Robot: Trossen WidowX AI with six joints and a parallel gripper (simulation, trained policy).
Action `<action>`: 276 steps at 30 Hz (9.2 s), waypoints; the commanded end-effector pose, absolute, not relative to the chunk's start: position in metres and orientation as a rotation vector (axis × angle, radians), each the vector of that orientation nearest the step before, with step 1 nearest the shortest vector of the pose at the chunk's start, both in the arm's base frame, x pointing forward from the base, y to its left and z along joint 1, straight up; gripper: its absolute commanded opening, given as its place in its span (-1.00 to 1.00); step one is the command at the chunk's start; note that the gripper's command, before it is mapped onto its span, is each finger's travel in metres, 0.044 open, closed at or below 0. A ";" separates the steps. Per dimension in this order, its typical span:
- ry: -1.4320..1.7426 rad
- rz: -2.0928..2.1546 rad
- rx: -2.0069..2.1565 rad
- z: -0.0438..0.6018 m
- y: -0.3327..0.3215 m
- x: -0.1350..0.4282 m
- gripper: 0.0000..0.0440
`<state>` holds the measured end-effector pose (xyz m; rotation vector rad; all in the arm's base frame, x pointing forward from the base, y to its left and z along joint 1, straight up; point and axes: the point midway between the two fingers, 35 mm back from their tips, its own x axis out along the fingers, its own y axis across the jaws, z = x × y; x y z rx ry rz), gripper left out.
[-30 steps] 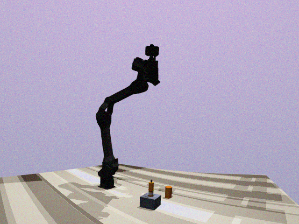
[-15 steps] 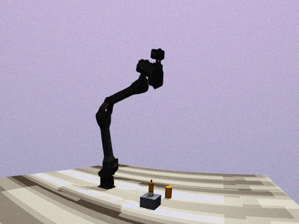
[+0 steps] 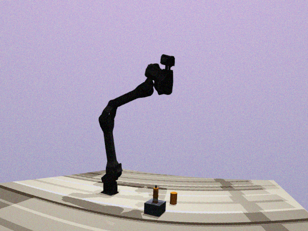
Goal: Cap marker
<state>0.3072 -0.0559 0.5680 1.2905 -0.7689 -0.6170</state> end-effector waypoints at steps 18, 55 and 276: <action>-0.564 -0.562 1.320 0.533 -0.024 0.335 0.47; -0.192 -0.554 1.397 0.455 0.027 0.366 0.49; 0.980 -1.569 1.508 0.176 -0.061 0.299 -0.73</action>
